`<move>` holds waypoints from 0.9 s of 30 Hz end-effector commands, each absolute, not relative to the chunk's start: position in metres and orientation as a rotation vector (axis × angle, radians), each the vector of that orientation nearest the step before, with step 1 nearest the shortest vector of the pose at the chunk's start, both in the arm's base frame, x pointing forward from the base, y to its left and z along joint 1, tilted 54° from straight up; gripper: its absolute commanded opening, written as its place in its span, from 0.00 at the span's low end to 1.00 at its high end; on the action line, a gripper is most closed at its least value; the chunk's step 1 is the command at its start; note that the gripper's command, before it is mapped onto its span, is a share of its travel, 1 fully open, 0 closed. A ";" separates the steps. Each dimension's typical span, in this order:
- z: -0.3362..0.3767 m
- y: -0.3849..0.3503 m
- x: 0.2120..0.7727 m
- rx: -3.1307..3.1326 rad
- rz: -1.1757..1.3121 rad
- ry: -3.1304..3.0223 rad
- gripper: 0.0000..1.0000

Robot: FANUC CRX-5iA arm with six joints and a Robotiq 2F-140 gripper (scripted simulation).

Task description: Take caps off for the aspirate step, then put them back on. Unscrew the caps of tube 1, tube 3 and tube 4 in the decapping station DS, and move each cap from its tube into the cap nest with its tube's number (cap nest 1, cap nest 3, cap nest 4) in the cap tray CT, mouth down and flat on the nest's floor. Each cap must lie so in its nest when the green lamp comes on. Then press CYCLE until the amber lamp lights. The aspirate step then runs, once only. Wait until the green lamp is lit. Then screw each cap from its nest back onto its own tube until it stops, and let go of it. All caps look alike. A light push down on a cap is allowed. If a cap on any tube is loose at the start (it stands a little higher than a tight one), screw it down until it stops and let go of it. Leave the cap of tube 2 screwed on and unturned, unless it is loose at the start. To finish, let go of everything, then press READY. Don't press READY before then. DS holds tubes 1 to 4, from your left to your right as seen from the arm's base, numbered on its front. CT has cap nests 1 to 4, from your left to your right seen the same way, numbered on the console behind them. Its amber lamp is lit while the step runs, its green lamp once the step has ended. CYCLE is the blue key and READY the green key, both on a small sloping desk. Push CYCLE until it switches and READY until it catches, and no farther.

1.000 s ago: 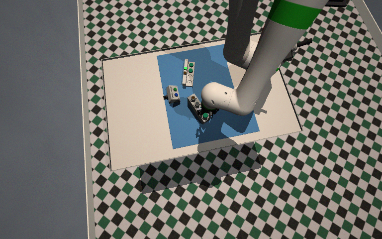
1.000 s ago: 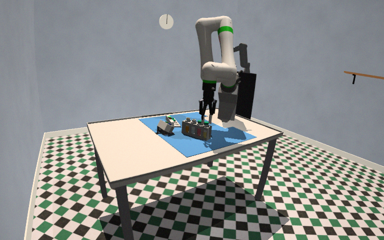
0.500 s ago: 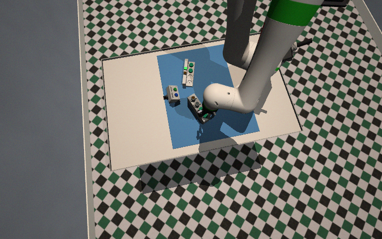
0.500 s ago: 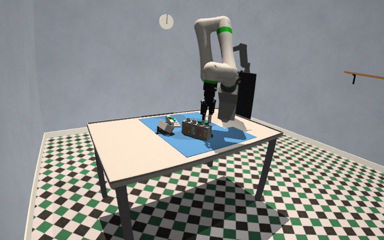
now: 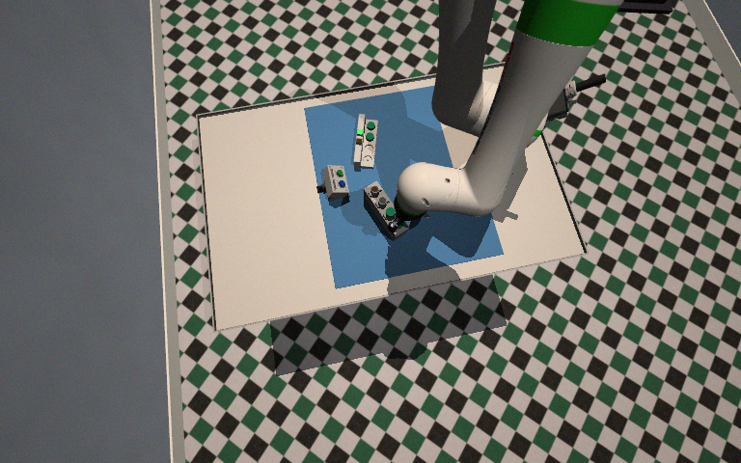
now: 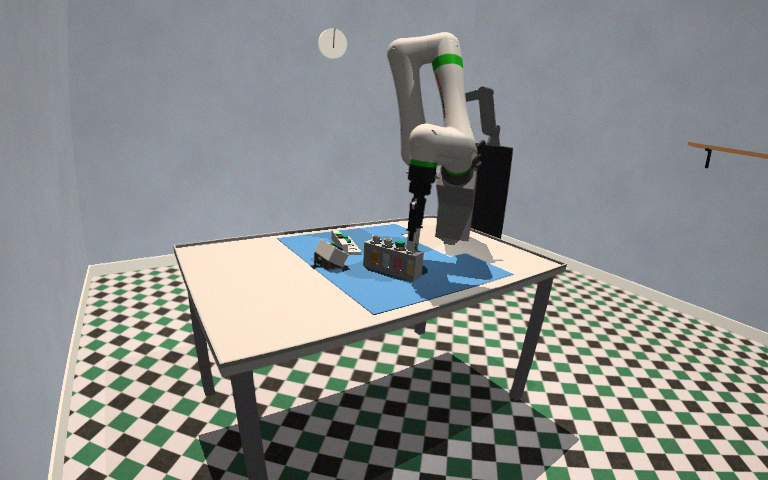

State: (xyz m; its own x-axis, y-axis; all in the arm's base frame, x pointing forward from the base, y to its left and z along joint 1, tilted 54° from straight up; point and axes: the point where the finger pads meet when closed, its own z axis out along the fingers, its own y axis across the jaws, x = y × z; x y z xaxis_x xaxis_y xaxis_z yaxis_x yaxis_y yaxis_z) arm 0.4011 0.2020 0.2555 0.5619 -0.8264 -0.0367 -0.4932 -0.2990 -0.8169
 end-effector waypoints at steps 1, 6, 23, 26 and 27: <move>0.256 0.202 0.401 -2.109 -0.587 0.815 0.35; 0.256 0.202 0.401 -2.134 -0.612 0.767 0.35; 0.256 0.202 0.401 -2.134 -0.612 0.767 0.00; 0.256 0.202 0.401 -2.108 -0.585 0.817 0.00; 0.256 0.202 0.401 -2.081 -0.559 0.868 0.00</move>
